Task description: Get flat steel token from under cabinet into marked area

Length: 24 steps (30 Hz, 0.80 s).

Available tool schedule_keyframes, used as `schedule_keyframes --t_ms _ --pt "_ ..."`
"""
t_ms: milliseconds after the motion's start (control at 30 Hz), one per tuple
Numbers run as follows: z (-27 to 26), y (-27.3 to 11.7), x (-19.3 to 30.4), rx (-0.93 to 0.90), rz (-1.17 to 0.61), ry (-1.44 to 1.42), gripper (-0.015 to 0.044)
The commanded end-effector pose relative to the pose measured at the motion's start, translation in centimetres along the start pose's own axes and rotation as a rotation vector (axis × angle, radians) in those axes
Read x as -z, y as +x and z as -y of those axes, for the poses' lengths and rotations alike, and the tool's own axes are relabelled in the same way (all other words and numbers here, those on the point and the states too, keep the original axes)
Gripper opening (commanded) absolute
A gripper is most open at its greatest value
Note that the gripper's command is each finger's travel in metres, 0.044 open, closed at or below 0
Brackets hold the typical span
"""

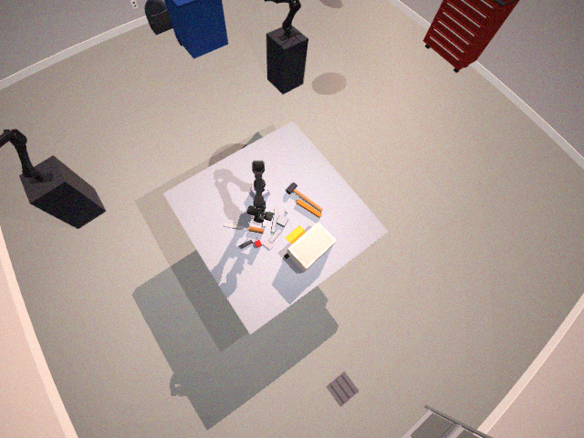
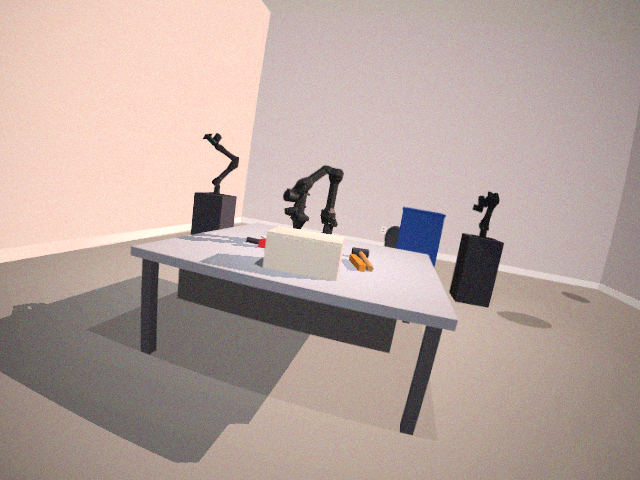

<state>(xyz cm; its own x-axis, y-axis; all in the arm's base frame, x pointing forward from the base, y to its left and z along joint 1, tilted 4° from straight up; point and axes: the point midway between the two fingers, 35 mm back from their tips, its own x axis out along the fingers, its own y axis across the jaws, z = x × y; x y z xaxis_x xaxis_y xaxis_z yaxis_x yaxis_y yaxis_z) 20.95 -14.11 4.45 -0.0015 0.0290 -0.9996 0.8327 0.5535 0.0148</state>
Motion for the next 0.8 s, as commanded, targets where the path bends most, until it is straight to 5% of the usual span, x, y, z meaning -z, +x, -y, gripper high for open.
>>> schedule_keyframes --t_ms 0,767 --pt "0.0 0.0 -0.7 0.004 -0.007 0.135 0.027" --pt "0.0 -0.5 -5.1 0.011 -0.007 0.93 0.027"
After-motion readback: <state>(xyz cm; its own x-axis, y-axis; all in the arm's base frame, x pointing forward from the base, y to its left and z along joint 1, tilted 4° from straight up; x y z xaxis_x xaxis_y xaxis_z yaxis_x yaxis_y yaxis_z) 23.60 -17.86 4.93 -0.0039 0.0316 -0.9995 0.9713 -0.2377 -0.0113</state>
